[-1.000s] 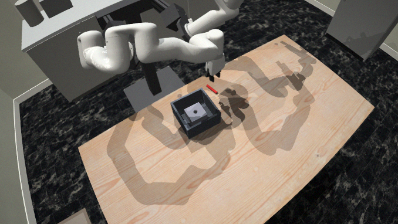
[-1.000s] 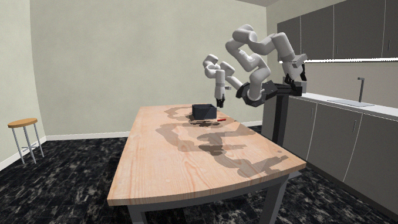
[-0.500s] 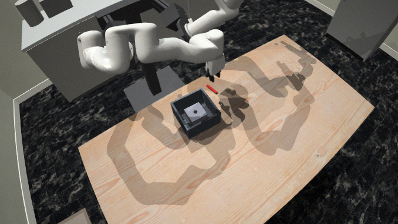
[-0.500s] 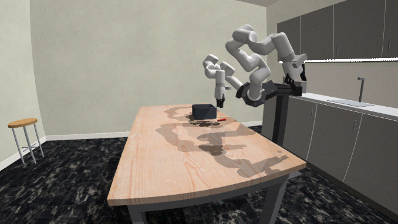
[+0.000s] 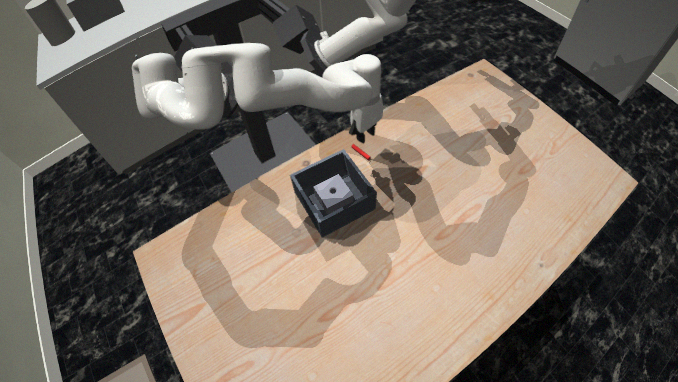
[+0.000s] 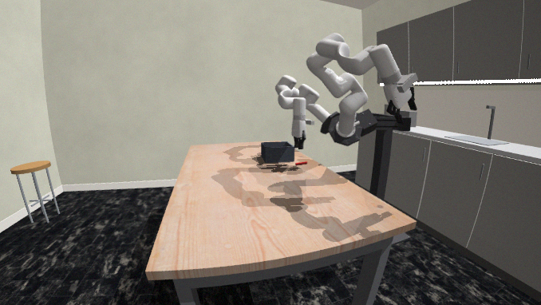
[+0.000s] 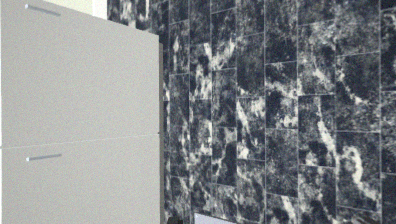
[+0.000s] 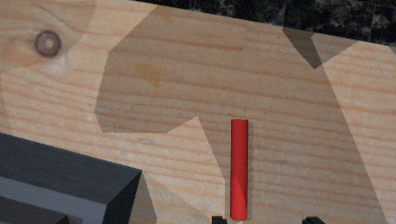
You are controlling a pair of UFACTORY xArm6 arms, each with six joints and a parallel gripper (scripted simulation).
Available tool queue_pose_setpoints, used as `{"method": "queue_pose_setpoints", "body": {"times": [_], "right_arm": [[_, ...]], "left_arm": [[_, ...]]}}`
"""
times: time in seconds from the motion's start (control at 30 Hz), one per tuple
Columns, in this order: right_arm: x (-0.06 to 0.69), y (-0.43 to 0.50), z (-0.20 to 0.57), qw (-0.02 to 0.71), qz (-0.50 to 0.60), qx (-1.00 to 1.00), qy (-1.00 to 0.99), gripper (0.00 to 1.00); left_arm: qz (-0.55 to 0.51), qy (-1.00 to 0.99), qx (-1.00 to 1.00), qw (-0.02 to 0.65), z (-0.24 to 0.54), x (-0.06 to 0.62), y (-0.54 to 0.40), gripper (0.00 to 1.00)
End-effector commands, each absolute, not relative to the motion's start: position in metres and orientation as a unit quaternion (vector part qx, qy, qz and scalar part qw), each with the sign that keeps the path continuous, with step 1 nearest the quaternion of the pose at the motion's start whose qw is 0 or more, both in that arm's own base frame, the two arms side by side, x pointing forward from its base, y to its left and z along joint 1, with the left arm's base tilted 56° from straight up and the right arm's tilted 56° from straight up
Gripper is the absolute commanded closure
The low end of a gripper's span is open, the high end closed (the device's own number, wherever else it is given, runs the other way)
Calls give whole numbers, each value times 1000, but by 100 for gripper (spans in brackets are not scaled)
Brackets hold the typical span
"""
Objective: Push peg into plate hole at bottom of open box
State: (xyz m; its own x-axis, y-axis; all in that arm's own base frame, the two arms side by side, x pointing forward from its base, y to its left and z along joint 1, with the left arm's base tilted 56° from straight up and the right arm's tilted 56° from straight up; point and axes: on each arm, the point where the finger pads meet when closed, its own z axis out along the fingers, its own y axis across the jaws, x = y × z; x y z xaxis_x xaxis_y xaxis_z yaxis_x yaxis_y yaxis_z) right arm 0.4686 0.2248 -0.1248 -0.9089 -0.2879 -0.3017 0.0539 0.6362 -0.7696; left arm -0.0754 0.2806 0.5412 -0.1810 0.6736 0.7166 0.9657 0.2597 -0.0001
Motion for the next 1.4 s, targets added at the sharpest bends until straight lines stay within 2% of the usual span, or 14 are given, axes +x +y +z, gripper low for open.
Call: {"method": "queue_pose_setpoints", "body": {"times": [0.0,1.37], "right_arm": [[472,222,-128,204,-420,-67,882,56],[495,184,-158,204,-420,-67,882,56]], "left_arm": [[-238,-731,-560,310,543,-75,280,0],[-238,-731,-560,310,543,-75,280,0]]}}
